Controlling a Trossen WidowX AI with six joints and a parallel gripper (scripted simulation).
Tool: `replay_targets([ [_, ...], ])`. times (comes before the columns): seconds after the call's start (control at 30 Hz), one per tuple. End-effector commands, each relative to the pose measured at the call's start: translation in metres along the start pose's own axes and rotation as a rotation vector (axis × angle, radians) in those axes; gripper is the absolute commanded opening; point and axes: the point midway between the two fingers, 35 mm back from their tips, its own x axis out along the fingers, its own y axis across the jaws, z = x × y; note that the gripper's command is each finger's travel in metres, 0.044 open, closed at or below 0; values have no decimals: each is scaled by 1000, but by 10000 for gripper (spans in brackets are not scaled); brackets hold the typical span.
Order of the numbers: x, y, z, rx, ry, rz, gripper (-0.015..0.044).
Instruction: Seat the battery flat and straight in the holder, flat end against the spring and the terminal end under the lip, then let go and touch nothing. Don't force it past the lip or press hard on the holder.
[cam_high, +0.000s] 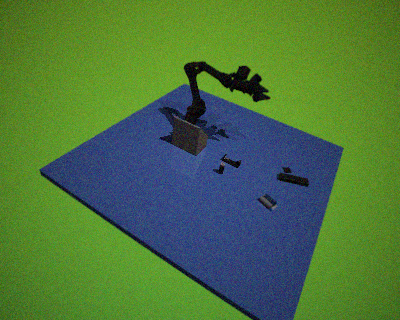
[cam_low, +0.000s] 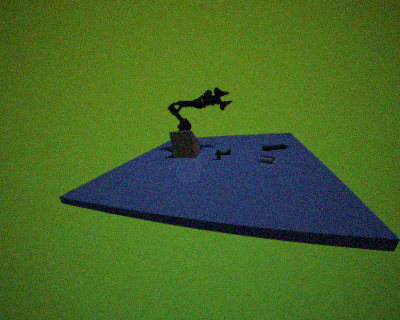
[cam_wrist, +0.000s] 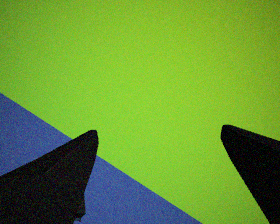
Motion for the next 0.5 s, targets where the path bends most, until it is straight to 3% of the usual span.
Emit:
replay_targets([
  [0.0, 1, 0, -1, -1, 6, 0, 374],
  [0.13, 18, -4, -32, -28, 146, 15, 269],
  [0.3, 44, -16, -112, -50, 492, 68, 137],
  [0.47, 43, -23, -184, -51, 805, 203, 6],
])
